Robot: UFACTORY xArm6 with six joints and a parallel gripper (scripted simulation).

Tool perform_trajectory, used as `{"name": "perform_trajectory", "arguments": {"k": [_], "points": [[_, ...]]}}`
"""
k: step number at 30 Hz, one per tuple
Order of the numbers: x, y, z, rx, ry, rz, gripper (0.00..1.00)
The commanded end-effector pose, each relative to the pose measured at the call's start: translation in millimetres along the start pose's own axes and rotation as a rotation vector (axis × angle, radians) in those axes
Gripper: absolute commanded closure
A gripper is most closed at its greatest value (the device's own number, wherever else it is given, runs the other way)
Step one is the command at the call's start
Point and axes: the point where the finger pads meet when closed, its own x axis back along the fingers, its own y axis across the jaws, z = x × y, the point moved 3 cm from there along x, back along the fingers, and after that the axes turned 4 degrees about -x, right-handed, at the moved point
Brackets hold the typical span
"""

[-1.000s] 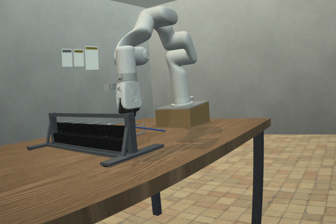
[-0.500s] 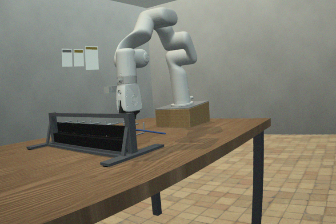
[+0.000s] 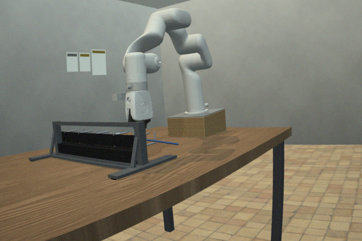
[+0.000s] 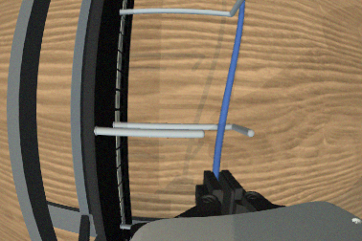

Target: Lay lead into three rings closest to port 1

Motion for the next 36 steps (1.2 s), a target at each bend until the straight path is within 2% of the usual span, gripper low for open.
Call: {"name": "perform_trajectory", "arguments": {"k": [1, 36], "points": [[2, -3, -1, 0.000, -0.001, 0.005, 1.00], [2, -40, -3, 0.000, -0.001, 0.005, 1.00]]}}
